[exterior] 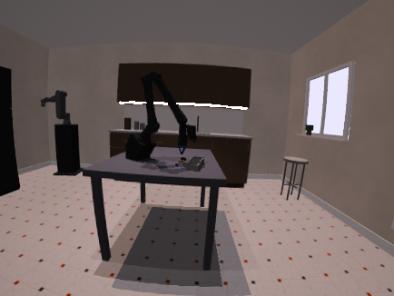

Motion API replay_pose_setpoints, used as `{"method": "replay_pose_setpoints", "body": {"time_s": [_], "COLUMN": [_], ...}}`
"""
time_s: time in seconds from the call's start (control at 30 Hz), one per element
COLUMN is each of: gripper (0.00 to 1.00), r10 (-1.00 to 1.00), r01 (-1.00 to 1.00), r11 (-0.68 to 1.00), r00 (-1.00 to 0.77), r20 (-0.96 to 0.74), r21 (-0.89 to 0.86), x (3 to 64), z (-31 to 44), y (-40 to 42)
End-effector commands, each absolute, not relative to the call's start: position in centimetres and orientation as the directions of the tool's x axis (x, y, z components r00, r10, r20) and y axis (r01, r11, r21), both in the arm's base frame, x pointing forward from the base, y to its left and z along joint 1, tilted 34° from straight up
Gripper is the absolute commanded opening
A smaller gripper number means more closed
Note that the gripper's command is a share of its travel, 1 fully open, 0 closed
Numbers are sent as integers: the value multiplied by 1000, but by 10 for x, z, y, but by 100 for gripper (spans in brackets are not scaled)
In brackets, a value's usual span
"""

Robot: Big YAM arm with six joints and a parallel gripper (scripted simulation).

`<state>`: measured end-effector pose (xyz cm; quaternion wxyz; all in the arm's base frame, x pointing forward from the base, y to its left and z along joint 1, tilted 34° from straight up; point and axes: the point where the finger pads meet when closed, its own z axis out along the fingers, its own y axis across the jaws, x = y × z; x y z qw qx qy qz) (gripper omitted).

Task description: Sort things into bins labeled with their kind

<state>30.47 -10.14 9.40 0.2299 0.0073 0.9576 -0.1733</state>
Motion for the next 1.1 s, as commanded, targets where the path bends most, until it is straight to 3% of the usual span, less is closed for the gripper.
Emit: {"method": "replay_pose_setpoints", "body": {"time_s": [0.0,0.63,1.07], "gripper": [29,29,29], "r10": [-81,-70,-73], "r01": [100,95,101], "r11": [937,938,936], "r00": [-871,-890,-881], "r20": [-485,-451,-468], "r21": [-335,-333,-336], "x": [313,309,339], "z": [108,87,60], "y": [-100,-106,-125]}}
